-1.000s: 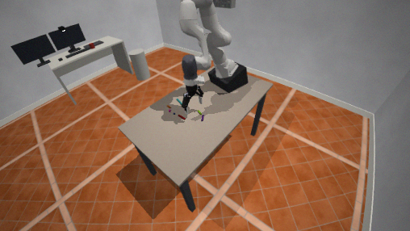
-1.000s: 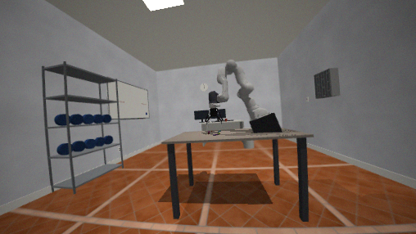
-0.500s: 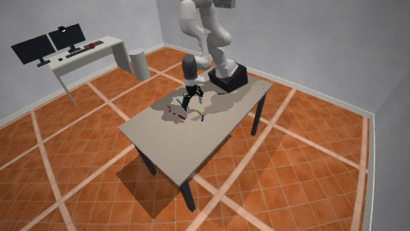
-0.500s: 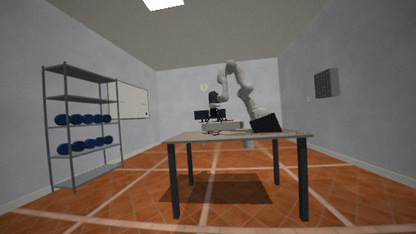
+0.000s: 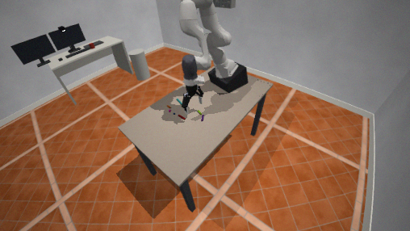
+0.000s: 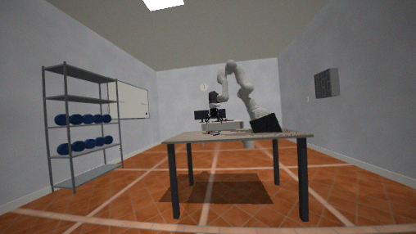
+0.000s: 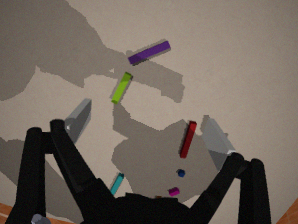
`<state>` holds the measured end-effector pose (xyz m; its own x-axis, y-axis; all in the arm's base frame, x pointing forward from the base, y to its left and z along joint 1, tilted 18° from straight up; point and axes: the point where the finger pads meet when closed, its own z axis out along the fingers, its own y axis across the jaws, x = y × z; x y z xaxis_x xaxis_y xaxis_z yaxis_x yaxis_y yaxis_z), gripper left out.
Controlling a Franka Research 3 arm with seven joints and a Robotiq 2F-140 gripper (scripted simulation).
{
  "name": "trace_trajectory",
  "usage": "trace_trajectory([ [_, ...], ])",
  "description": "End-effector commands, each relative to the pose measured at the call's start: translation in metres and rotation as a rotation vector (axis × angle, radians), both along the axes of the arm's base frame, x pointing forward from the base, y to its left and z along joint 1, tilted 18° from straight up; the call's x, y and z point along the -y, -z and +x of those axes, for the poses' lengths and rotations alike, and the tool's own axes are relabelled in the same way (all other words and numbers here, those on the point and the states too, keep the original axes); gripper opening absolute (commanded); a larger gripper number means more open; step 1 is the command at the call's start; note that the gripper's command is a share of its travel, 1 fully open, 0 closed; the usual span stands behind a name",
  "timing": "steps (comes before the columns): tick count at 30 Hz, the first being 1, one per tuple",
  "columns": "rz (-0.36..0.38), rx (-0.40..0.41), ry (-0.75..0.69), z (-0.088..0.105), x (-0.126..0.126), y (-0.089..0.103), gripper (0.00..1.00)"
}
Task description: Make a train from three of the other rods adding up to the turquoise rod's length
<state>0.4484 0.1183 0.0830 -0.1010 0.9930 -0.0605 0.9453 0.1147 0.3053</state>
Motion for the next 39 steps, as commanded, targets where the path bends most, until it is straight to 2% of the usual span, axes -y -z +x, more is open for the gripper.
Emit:
trace_trajectory([
  [1, 0.009, -0.001, 0.034, 0.000, 0.001, 0.000, 1.00],
  [5, 0.061, 0.002, 0.191, 0.002, 0.006, -0.001, 1.00],
  [11, 0.104, 0.004, 0.322, 0.003, 0.010, -0.001, 1.00],
  [15, 0.117, 0.004, 0.362, 0.004, 0.011, -0.001, 1.00],
  [16, 0.134, 0.005, 0.413, 0.004, 0.013, -0.002, 1.00],
  [39, 0.264, 0.012, 0.818, 0.008, 0.026, -0.003, 1.00],
])
